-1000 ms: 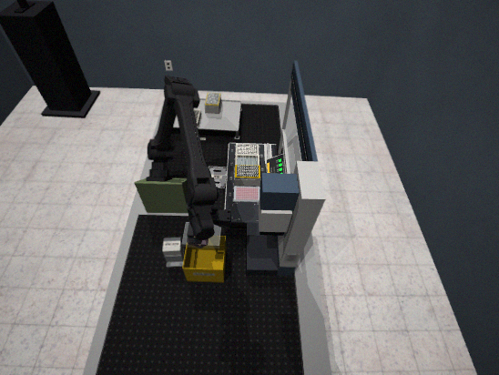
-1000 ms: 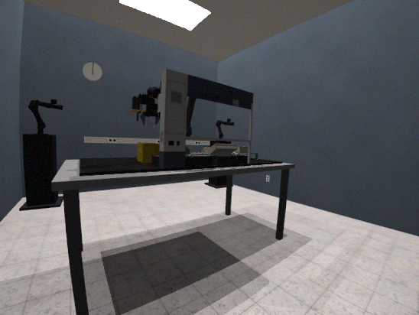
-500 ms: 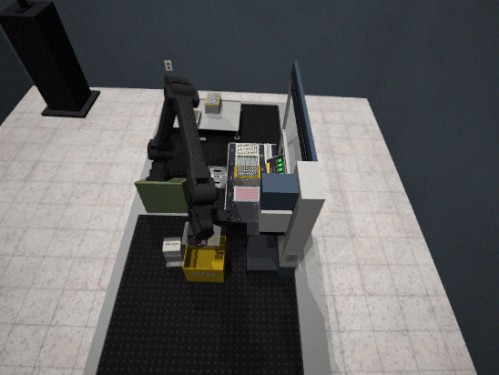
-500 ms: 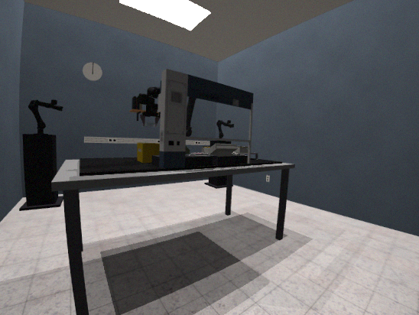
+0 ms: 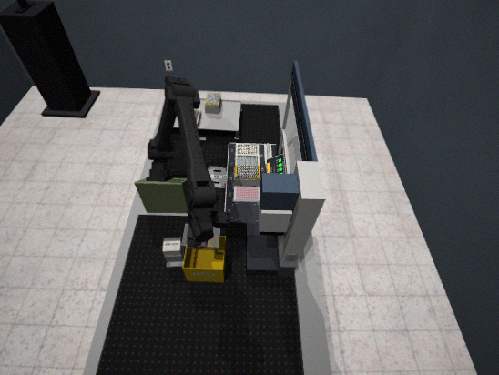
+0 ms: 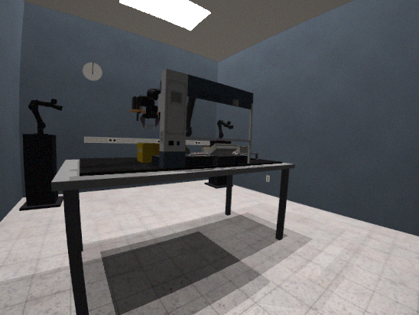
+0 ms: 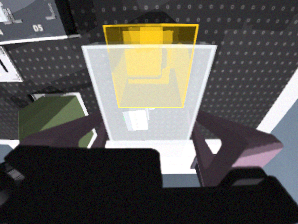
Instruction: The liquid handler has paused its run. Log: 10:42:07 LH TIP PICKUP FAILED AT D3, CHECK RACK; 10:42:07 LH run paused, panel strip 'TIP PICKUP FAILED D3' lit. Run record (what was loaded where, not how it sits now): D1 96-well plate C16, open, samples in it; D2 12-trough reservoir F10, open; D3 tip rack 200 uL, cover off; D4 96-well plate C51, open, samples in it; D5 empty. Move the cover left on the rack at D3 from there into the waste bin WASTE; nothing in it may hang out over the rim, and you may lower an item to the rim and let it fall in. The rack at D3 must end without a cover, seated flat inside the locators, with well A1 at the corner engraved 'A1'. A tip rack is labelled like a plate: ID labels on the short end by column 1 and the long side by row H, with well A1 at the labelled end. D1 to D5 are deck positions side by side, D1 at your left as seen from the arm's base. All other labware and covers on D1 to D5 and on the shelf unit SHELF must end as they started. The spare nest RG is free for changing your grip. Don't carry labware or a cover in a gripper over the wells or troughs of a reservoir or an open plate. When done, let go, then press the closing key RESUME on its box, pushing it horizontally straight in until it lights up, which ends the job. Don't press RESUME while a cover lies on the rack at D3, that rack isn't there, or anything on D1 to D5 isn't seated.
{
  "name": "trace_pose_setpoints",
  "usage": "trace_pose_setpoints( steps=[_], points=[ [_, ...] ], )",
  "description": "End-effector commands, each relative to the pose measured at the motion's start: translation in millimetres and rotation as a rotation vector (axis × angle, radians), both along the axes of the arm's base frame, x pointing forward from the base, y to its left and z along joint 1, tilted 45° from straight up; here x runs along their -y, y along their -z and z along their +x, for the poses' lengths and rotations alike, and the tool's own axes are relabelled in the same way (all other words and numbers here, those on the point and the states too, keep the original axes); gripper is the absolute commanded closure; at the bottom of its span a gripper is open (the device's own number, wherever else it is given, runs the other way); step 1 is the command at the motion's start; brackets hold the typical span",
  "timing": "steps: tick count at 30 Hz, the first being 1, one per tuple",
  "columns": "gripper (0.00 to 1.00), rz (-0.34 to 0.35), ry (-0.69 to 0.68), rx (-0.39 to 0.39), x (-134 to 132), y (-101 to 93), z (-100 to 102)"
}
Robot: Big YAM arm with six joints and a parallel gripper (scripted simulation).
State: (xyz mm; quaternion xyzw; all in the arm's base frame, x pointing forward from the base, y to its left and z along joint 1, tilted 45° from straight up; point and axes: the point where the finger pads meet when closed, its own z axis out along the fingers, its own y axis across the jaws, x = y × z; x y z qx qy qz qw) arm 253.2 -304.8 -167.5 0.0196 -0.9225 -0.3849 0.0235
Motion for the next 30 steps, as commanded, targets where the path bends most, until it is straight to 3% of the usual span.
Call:
trace_pose_setpoints(
  steps=[1, 5, 6, 9, 22, 23, 26, 30],
  points=[
    [1.00, -0.010, -0.001, 0.001, -4, 10.4, 7],
    [1.00, -0.013, -0.001, 0.003, -5, 11.4, 8],
    [1.00, -0.067, 0.017, 0.037, 23, 4.5, 18],
    [1.00, -0.010, 0.001, 0.001, -10, 17.7, 6],
    [1.00, -0.014, 0.002, 0.004, -21, 29.0, 6],
    [1.00, -0.064, 0.006, 0.037, 3, 24.6, 21],
    [1.00, -0.009, -0.001, 0.001, -28, 35.7, 6],
    [1.00, -0.009, -0.001, 0.001, -33, 40.3, 5]
  ],
)
